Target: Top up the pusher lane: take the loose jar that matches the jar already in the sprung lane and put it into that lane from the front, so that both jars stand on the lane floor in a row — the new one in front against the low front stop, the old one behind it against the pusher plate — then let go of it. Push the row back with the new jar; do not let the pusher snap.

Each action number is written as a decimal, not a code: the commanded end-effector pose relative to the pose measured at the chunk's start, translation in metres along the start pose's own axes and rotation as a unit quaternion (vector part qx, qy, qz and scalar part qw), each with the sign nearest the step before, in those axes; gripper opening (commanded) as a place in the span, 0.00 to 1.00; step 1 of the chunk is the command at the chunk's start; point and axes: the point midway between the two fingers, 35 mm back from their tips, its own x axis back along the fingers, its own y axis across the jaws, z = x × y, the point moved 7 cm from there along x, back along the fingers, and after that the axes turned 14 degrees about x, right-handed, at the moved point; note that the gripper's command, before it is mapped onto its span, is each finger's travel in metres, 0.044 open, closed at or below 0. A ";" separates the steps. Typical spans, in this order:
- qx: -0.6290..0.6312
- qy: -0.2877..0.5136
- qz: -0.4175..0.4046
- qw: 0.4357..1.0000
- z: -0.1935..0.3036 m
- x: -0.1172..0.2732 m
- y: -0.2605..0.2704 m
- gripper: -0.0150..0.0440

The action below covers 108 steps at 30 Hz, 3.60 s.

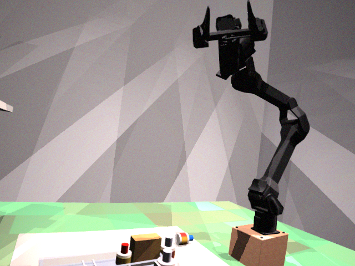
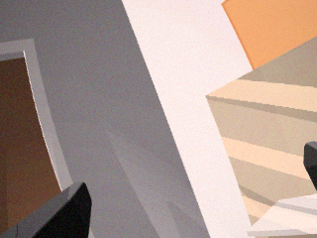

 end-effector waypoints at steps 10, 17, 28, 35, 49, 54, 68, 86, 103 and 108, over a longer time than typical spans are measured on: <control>-0.067 0.194 0.211 0.956 0.131 0.011 -0.094 1.00; -0.088 0.325 0.283 0.898 0.198 0.037 -0.120 1.00; -0.114 0.571 0.322 0.746 0.299 0.106 -0.130 1.00; -0.135 0.740 0.270 0.601 0.348 0.164 -0.111 1.00; -0.148 0.813 0.216 0.520 0.363 0.195 -0.090 1.00; -0.148 0.813 0.216 0.520 0.376 0.200 -0.089 1.00; -0.148 0.813 0.216 0.520 0.392 0.207 -0.089 1.00; -0.148 0.813 0.216 0.520 0.415 0.218 -0.089 1.00; -0.148 0.813 0.216 0.519 0.436 0.228 -0.088 1.00; -0.148 0.813 0.216 0.519 0.436 0.228 -0.088 0.87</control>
